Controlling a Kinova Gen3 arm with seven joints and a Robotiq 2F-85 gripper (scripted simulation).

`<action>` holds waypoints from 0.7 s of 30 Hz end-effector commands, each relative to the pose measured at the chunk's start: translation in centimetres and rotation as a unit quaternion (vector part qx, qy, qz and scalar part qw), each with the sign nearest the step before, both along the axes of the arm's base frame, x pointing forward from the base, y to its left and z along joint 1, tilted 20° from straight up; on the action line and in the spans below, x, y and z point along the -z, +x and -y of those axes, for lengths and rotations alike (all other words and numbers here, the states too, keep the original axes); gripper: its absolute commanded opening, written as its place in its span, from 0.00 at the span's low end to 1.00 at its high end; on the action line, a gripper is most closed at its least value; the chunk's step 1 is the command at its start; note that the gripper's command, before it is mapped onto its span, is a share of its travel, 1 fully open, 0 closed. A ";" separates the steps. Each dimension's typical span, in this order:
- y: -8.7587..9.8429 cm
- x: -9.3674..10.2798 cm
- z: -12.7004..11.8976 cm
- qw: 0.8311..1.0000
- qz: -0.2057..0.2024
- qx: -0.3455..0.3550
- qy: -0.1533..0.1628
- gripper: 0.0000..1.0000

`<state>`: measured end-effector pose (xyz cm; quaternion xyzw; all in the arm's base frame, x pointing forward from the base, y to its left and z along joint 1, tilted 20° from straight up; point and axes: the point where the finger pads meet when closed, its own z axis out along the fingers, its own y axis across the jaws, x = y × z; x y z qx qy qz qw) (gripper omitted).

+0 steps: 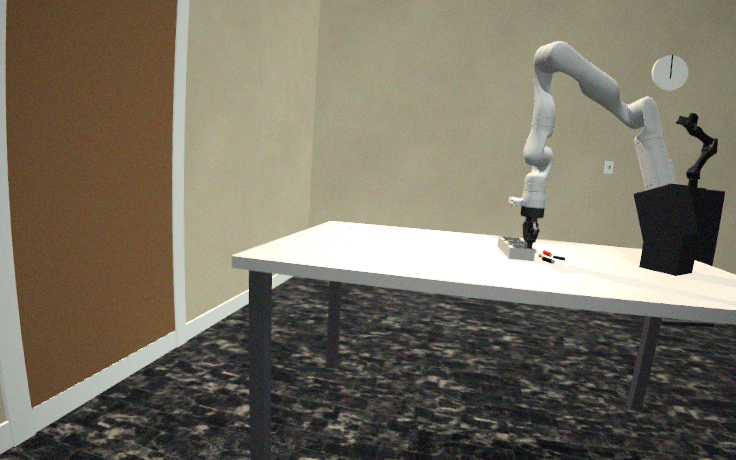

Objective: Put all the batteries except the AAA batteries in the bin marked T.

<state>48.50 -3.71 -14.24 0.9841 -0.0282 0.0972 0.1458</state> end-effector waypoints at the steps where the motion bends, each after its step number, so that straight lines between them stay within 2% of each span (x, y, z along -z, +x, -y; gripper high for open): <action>1: 0.1 -0.1 0.0 1.000 0.001 0.000 0.000 0.09; 21: -0.4 -2.2 -0.7 1.000 0.001 0.000 0.000 0.09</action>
